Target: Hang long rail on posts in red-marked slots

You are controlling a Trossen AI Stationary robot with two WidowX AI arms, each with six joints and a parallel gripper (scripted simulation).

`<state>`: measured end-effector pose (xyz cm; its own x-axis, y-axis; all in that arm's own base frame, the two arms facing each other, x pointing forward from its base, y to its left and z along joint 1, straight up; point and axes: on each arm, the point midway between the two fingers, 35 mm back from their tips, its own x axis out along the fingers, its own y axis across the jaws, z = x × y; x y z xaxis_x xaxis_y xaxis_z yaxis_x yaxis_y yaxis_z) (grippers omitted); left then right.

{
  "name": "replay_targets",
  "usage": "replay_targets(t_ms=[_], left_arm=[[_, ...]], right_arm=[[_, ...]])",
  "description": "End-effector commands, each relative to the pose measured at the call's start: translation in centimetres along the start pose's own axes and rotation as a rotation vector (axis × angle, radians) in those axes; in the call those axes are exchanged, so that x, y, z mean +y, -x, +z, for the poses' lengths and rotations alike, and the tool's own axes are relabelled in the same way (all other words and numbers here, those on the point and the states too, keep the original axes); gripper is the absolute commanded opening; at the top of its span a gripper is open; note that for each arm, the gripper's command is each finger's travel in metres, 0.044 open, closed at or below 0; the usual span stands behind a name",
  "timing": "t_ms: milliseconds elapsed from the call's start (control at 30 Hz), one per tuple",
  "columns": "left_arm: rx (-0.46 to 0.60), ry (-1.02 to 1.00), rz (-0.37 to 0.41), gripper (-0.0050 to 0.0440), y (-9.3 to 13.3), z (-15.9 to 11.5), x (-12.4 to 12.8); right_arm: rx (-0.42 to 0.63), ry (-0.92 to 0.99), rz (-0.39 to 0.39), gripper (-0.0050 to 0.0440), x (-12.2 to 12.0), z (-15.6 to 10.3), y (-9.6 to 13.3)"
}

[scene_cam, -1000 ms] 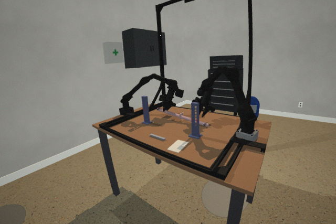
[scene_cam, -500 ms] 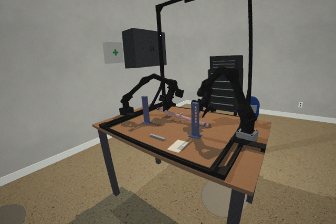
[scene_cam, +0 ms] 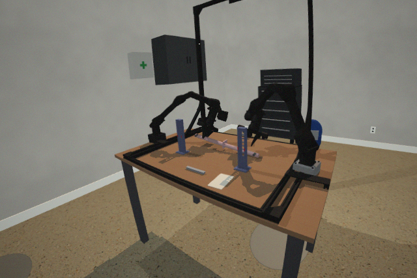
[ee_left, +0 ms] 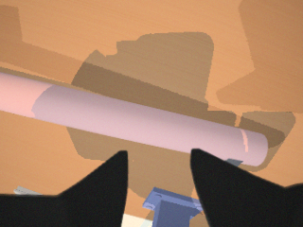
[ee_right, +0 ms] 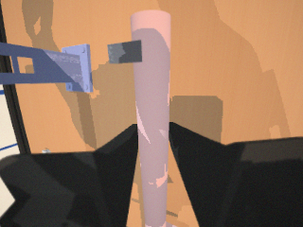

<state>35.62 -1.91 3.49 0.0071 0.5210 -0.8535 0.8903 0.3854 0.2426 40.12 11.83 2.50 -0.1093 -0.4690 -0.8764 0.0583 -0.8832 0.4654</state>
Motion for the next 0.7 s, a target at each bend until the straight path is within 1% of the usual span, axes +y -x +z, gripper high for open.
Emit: replay_targets(t_ms=[0,33,533,600,667], left_arm=[[0.011,-0.102,-0.003,0.016,-0.26,0.08,-0.05],[0.011,-0.102,-0.003,0.016,-0.26,0.08,-0.05],[0.026,-0.523,-0.008,0.016,-0.59,0.2,-0.03],[0.026,-0.523,-0.008,0.016,-0.59,0.2,-0.03],[0.028,-0.579,-0.01,0.016,-0.63,0.22,-0.02]], right_arm=[[0.004,-0.002,0.004,0.0,0.1,-0.09,0.07],[0.004,-0.002,0.004,0.0,0.1,-0.09,0.07],[0.004,-0.002,0.004,0.0,0.1,-0.09,0.07],[0.004,-0.002,0.004,0.0,0.1,-0.09,0.07],[0.004,-0.002,0.004,0.0,0.1,-0.09,0.07]])
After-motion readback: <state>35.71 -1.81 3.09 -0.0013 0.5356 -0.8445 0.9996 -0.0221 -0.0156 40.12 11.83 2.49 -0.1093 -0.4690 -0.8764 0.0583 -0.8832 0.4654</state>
